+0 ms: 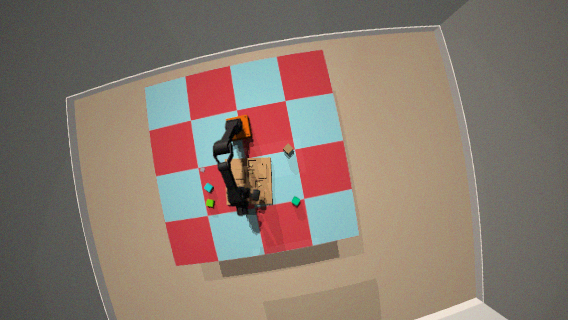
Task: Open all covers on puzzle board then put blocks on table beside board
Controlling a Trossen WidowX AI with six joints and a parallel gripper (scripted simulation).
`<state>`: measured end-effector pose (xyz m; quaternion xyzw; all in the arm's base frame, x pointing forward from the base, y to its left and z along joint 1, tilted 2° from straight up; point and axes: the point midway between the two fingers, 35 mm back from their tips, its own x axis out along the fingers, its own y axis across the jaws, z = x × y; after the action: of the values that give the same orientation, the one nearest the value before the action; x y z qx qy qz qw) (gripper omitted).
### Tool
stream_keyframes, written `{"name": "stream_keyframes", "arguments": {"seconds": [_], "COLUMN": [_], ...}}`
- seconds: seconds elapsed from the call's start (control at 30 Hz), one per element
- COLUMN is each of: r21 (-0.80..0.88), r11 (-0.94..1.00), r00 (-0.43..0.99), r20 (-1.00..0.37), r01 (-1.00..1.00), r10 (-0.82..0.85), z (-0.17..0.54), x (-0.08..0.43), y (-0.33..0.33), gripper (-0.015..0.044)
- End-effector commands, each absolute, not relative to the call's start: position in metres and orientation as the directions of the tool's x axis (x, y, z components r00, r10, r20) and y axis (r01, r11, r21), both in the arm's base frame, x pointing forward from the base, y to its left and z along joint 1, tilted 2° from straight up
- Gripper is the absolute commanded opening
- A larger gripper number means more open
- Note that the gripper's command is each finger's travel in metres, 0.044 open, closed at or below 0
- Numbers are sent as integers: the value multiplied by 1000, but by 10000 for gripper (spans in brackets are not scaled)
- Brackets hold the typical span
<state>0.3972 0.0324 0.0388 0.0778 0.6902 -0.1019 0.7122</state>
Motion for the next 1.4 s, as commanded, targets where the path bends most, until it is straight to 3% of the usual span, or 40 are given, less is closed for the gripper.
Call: {"name": "stream_keyframes", "arguments": {"seconds": [0.0, 0.2, 0.4, 0.6, 0.8, 1.37], "r21": [-23, -8, 8, 21, 30, 30], "r11": [895, 646, 291, -111, -485, -523], "r00": [22, 21, 19, 18, 16, 16], "r20": [-999, -999, -999, -999, -999, -999], "r01": [445, 763, 957, 994, 874, 852], "r10": [-37, -36, -36, -34, -32, -32], "z": [41, 46, 48, 45, 40, 20], "x": [379, 347, 313, 279, 245, 243], "y": [39, 48, 54, 60, 64, 64], "gripper": [0, 0, 0, 0, 0, 0]}}
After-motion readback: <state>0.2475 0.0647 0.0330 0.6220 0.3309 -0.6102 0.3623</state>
